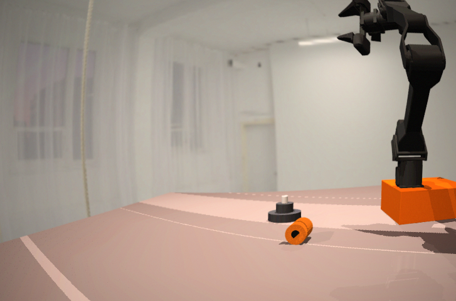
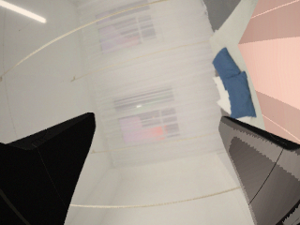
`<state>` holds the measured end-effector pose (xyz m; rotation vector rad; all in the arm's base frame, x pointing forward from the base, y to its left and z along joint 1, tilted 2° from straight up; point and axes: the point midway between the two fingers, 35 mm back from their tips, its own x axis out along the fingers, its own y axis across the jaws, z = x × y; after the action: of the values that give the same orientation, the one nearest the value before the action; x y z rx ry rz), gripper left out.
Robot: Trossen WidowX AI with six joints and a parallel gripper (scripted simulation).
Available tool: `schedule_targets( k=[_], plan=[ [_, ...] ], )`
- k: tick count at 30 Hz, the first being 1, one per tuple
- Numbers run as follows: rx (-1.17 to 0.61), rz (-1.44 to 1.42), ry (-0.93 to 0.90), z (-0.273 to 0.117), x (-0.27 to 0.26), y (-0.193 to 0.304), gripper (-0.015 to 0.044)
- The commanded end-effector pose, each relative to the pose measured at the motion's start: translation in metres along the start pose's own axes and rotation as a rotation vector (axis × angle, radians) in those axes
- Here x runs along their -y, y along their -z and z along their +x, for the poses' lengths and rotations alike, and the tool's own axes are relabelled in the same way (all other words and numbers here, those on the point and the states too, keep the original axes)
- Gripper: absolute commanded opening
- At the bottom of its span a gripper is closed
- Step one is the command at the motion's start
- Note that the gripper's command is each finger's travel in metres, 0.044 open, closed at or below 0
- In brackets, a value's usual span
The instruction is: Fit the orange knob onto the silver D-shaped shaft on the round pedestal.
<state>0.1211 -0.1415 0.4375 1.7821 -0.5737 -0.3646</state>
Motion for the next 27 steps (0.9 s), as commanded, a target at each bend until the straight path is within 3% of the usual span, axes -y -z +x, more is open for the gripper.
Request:
schedule_targets(
  k=[1,9,17,27],
  plan=[
    [-0.003,0.007,0.004,0.001,0.001,-0.001,0.0426],
    [-0.11,0.265,0.235,0.06,0.045,-0.011,0.044],
    [-0.179,0.399,0.582,0.113,0.129,0.024,0.044],
    [-0.197,0.338,1.075,0.12,0.262,0.107,0.044]
  ],
)
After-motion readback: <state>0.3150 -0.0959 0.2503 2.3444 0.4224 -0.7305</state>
